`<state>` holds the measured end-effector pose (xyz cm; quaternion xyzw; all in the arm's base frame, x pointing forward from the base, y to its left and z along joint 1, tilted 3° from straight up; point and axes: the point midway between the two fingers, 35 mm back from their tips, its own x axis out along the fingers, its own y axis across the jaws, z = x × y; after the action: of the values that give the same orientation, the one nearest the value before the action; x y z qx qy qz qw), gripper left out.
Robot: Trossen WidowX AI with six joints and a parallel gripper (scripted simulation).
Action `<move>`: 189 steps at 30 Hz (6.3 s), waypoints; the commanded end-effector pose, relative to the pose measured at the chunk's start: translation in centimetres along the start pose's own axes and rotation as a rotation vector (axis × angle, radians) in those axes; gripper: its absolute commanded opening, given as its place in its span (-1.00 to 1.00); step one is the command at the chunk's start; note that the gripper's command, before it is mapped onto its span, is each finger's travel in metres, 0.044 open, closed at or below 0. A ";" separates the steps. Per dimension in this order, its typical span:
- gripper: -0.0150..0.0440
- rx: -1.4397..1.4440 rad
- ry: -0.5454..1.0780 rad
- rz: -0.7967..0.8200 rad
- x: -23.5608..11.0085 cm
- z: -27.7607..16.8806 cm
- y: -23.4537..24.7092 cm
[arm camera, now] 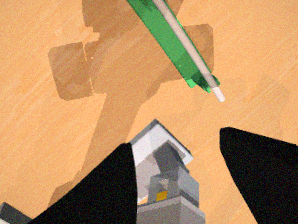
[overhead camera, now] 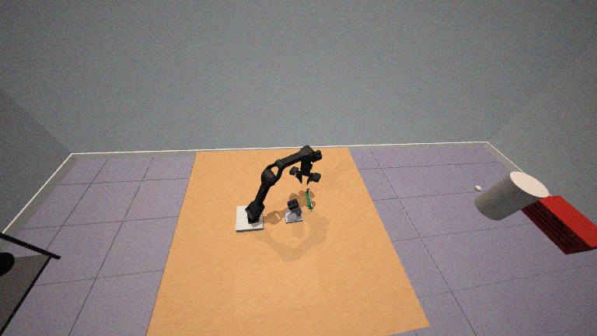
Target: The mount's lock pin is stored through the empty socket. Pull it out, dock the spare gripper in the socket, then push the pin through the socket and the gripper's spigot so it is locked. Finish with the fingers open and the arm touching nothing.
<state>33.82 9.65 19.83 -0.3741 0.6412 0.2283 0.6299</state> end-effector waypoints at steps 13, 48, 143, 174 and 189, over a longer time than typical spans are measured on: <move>0.12 -0.426 0.073 0.009 4.1 1.9 -5.0; 0.12 -0.525 0.107 0.012 14.0 3.0 -4.0; -0.49 -0.569 0.103 0.020 9.4 0.9 -0.8; -0.49 -0.610 0.095 0.021 9.0 -3.0 5.5; -0.49 -0.608 0.093 0.017 13.4 -2.7 6.0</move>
<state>28.52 8.84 6.19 -0.5516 0.5749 0.3972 0.4555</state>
